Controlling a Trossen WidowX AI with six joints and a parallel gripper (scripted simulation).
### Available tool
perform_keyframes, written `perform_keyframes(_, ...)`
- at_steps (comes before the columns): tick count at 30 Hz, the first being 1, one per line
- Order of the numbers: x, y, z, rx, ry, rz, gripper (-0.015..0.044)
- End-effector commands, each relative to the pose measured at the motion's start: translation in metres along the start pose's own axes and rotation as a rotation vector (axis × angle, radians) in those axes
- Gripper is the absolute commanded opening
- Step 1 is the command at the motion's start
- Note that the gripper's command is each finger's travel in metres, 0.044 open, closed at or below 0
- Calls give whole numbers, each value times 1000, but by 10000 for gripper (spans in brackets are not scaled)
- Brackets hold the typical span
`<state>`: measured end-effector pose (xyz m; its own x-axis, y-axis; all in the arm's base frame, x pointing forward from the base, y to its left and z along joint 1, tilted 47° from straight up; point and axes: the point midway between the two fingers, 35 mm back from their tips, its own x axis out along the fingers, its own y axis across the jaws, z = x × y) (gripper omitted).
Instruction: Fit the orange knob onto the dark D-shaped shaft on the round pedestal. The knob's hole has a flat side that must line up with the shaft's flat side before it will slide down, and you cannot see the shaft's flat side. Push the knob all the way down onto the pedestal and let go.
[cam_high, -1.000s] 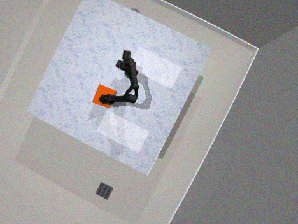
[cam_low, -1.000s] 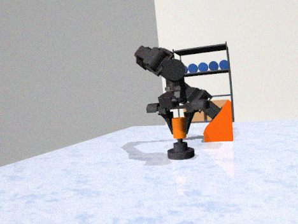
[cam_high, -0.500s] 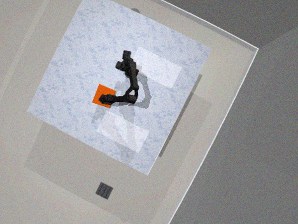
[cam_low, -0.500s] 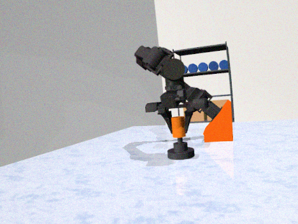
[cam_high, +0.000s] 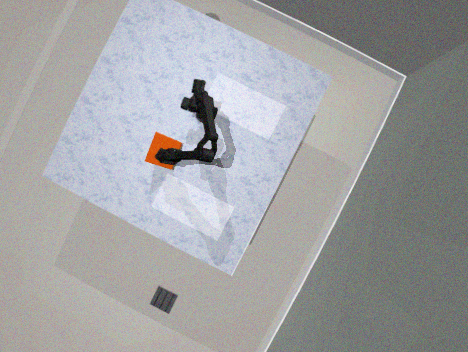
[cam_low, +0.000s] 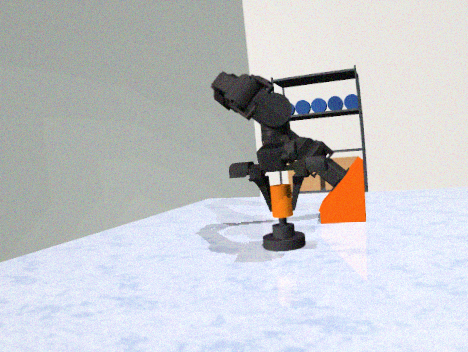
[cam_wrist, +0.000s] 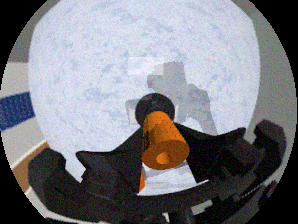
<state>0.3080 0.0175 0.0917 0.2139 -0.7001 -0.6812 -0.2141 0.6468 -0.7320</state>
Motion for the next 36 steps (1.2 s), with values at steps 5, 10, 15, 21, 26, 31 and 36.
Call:
perform_keyframes(5,-3,-2,0,-3,-1,-4,0)
perform_keyframes(10,-4,-4,-1,-58,-1,-4,0)
perform_keyframes(15,-3,-4,0,-213,-1,-5,0)
perform_keyframes(21,-1,-3,-1,-213,-1,-5,0)
perform_keyframes(26,0,-3,-1,-213,-1,-5,0)
perform_keyframes(31,0,-3,-1,-213,-1,-5,0)
perform_keyframes(36,-3,-2,1,-212,-1,-5,0)
